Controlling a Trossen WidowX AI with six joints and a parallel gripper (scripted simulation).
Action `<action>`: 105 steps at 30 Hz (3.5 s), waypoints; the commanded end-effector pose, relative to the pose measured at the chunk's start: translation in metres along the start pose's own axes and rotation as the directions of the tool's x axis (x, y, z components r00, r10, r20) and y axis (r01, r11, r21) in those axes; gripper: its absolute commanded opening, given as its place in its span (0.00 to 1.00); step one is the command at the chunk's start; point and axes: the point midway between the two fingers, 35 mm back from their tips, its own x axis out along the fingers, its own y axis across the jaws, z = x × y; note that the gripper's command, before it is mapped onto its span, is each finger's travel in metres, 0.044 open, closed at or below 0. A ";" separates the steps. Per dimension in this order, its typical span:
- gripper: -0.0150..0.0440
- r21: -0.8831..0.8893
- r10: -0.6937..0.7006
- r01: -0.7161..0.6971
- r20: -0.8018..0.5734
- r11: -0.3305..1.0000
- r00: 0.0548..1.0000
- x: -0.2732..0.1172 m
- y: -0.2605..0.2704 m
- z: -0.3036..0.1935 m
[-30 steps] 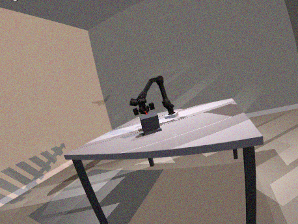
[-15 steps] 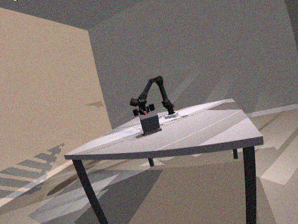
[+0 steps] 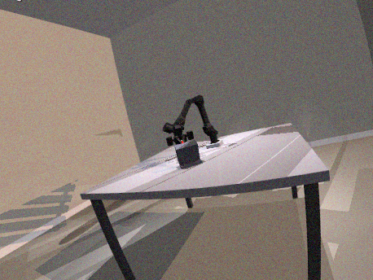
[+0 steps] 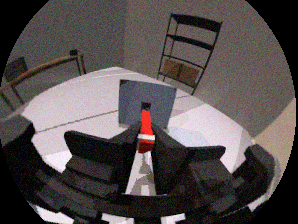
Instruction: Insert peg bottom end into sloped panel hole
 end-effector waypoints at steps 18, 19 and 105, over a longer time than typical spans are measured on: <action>0.25 -0.010 -0.014 0.014 0.020 1.000 1.000 0.015 0.000 -0.001; 0.25 -0.010 -0.014 0.014 0.020 1.000 1.000 0.015 0.000 -0.001; 0.25 -0.017 -0.010 0.011 0.029 1.000 1.000 0.064 -0.001 0.000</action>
